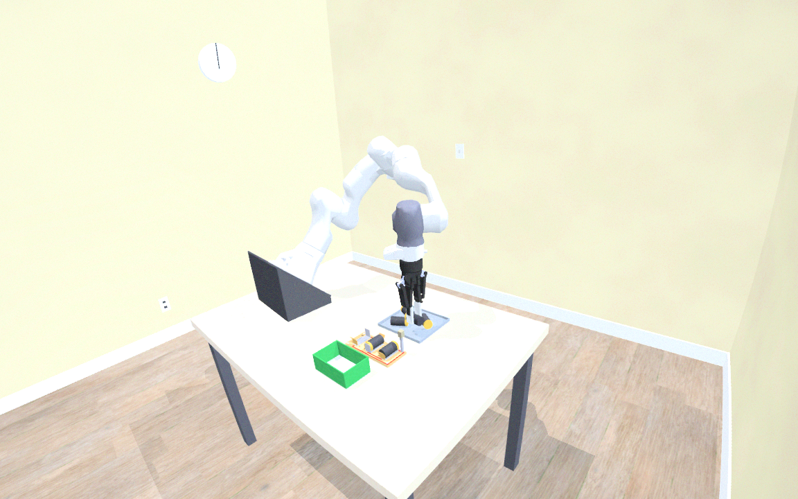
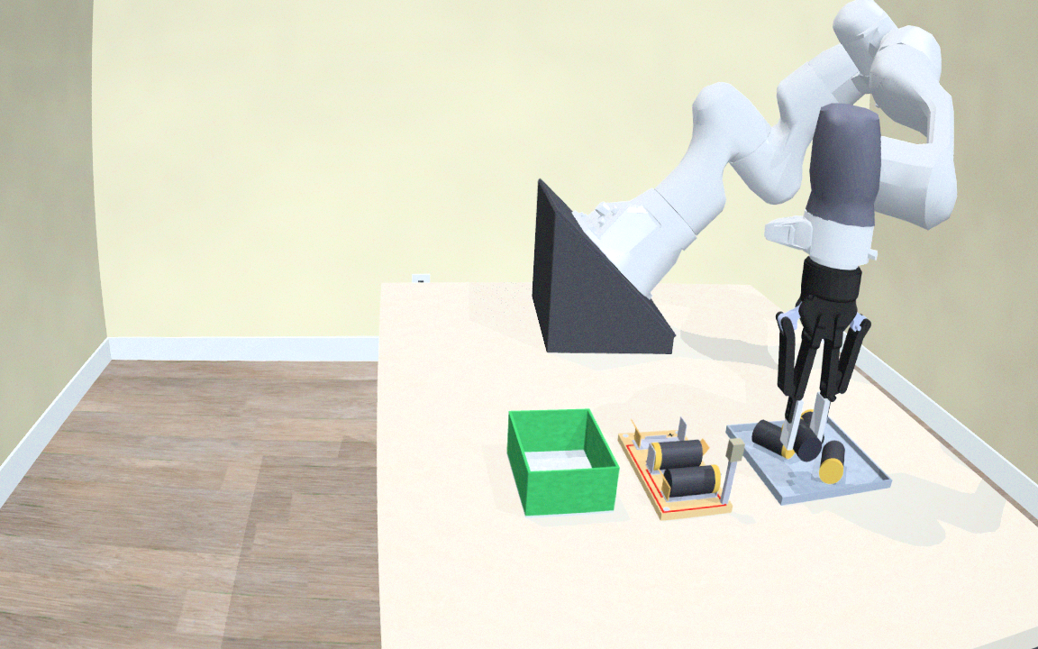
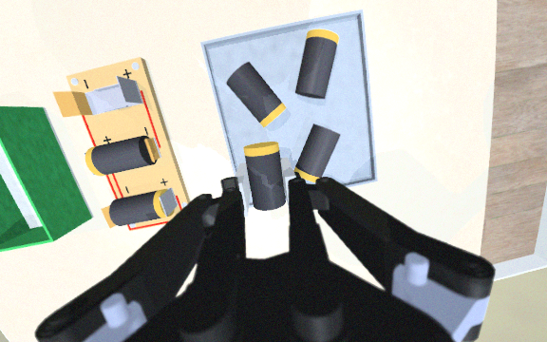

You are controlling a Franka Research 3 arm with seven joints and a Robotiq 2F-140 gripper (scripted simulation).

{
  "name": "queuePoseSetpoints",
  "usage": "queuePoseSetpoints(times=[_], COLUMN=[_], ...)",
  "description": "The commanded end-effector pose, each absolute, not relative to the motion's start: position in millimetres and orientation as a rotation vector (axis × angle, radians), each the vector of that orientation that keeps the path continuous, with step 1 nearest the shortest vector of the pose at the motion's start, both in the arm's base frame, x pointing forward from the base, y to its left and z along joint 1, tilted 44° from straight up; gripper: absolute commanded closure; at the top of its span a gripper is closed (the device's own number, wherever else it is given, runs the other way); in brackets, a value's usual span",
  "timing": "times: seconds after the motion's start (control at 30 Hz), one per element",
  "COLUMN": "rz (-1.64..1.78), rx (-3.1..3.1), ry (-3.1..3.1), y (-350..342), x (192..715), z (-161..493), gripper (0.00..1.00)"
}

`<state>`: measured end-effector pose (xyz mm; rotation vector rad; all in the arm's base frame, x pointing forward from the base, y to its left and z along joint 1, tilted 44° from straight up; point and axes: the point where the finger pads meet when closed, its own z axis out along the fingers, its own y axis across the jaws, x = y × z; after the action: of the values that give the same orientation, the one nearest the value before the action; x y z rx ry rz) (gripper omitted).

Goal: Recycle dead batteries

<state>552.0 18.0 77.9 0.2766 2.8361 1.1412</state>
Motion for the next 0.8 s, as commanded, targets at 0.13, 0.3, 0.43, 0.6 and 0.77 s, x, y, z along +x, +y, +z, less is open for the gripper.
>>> queuePoseSetpoints(times=[0.13, 0.3, 0.43, 0.6, 0.77], rz=[1.130, 1.122, 1.121, 1.121, 1.121], rx=[0.244, 0.183, 0.180, 0.180, 0.180], ry=[2.823, 2.814, 2.813, 2.813, 2.813], y=[15.0, 15.0, 15.0, 15.0, 14.8], x=[554.8, 554.8, 554.8, 554.8, 556.4], z=[79.7, 79.7, 79.7, 79.7, 79.8], gripper=[0.84, 0.84, 0.84, 0.84, 0.84])
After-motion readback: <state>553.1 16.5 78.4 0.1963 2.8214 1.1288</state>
